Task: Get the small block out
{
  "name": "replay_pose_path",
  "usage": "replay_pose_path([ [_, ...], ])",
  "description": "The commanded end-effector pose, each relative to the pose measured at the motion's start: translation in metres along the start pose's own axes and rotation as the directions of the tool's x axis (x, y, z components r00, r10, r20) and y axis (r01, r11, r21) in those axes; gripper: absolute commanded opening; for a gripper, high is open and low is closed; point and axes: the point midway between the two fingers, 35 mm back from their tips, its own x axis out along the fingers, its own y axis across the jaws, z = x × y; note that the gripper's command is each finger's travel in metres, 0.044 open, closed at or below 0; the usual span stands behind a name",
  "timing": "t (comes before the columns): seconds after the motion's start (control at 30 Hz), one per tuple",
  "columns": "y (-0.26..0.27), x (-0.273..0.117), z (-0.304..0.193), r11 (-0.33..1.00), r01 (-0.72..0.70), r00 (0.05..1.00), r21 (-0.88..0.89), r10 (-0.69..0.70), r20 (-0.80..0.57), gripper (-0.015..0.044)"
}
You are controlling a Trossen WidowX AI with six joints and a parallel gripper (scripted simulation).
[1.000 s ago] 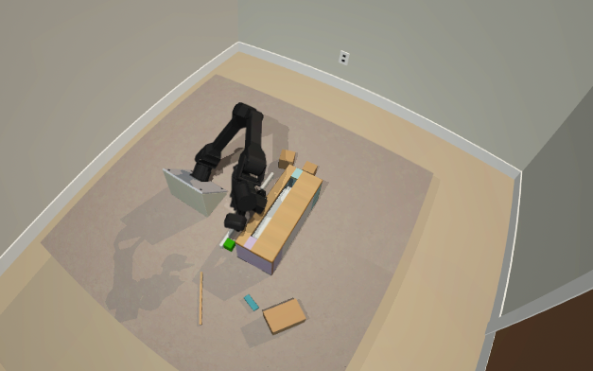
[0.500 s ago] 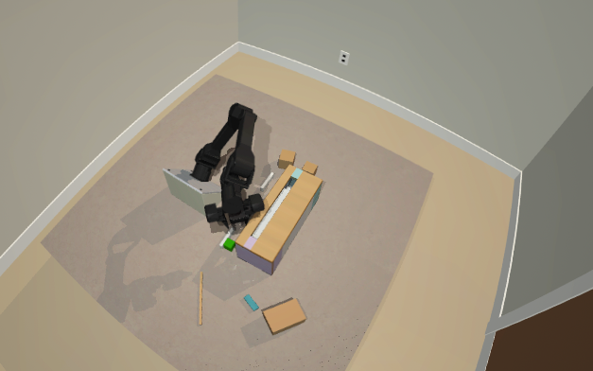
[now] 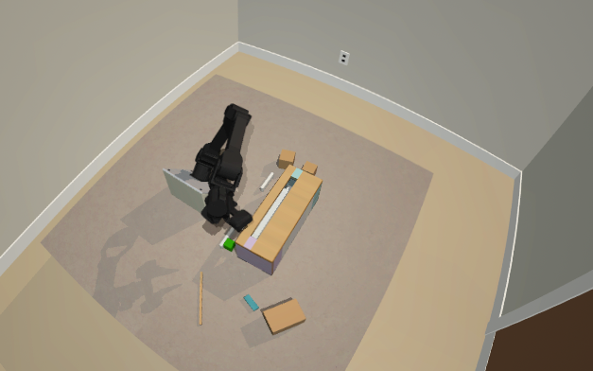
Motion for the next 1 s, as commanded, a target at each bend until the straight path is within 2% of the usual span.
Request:
replay_pose_path([
  [0.0, -0.008, 0.000, 0.012, 0.588, 0.047, 0.992, 0.807, 0.070, -0.109, 0.0285],
  [0.13, -0.009, -0.001, 0.016, 0.329, 0.093, 0.987, 0.940, 0.093, -0.131, 0.0285],
  [0.2, -0.009, -0.002, 0.016, 0.269, 0.104, 0.986, 0.958, 0.098, -0.135, 0.0285],
  [0.73, -0.009, 0.001, 0.017, 0.269, 0.104, 0.986, 0.958, 0.098, -0.134, 0.0285],
  [0.97, -0.035, 0.080, 0.021, 0.270, 0.105, 0.986, 0.957, 0.099, -0.136, 0.0285],
])
